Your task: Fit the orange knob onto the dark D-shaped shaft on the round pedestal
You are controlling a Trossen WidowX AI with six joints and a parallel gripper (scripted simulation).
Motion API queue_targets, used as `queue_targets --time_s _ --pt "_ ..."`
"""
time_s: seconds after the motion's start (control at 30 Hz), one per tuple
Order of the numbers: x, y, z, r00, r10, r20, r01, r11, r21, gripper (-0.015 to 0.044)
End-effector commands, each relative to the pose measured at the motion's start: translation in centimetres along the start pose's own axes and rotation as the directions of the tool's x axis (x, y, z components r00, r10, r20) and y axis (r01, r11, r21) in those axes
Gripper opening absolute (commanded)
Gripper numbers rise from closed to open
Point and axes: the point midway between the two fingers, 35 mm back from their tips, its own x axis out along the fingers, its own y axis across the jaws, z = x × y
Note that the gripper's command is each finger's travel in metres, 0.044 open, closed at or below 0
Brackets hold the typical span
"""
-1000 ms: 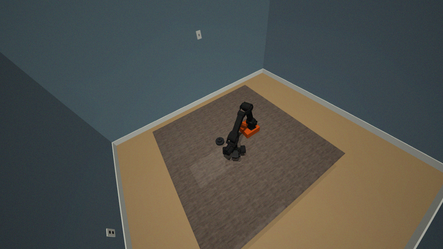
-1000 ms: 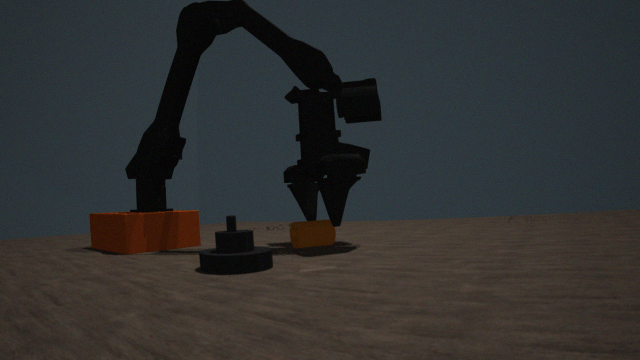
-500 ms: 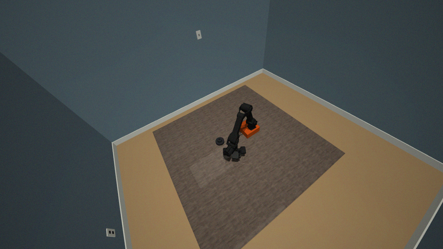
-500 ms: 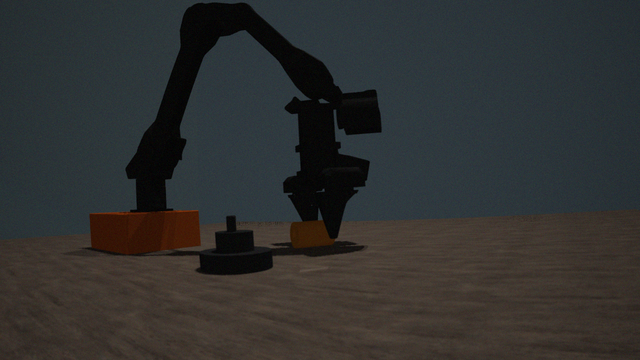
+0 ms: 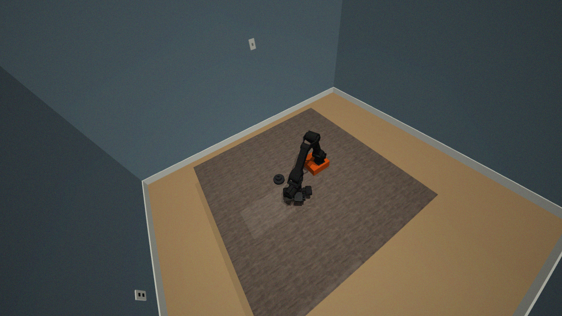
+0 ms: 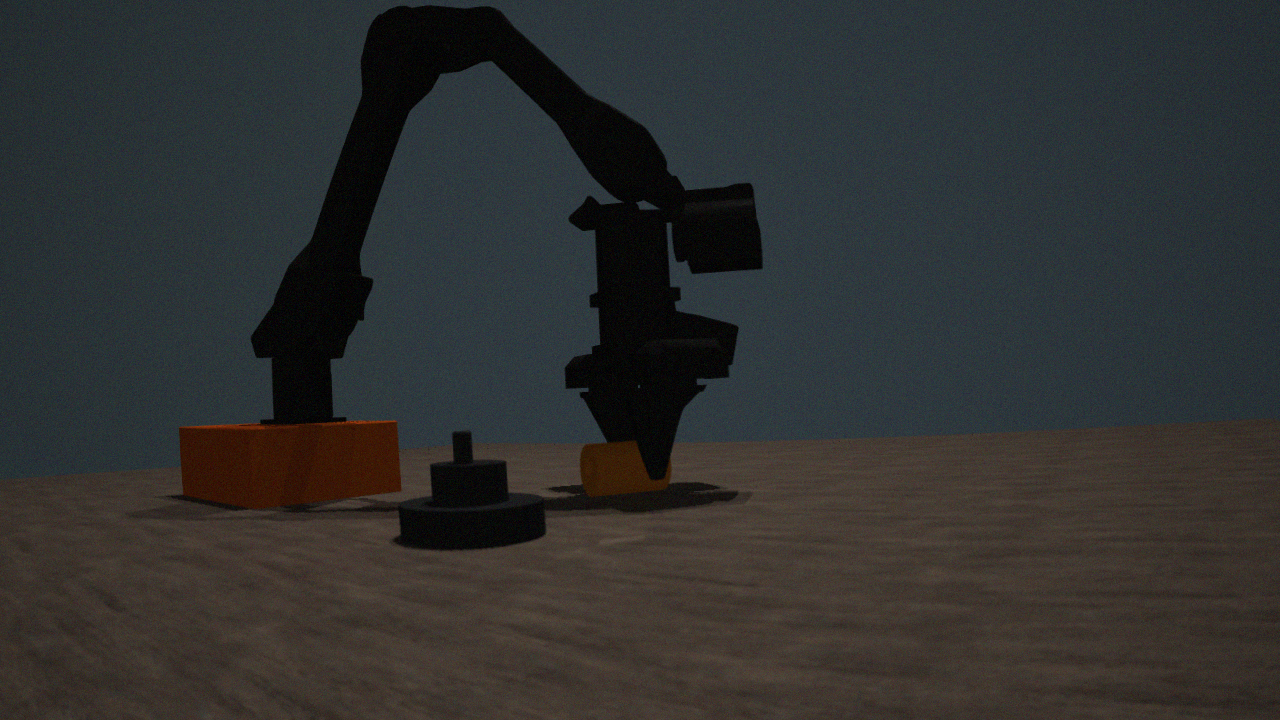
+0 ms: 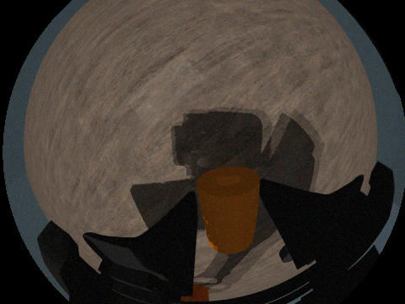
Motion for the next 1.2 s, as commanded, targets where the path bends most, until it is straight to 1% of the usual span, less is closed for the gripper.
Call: queue_targets --time_s 0.0,0.2,0.37,0.57,1.17 --pt "0.1 0.1 0.0 1.000 0.003 0.000 -0.003 1.000 0.004 0.0220" --pt "0.1 0.1 0.0 1.000 0.003 0.000 -0.003 1.000 0.004 0.0180" --pt "0.0 0.0 0.0 1.000 0.003 0.008 -0.003 1.000 0.003 0.0180" --pt "-0.4 0.0 -0.5 0.995 0.001 0.099 -0.001 1.000 0.001 0.0180" --pt "-1.1 0.0 -1.7 0.951 -0.001 0.309 0.000 1.000 0.001 0.0180"
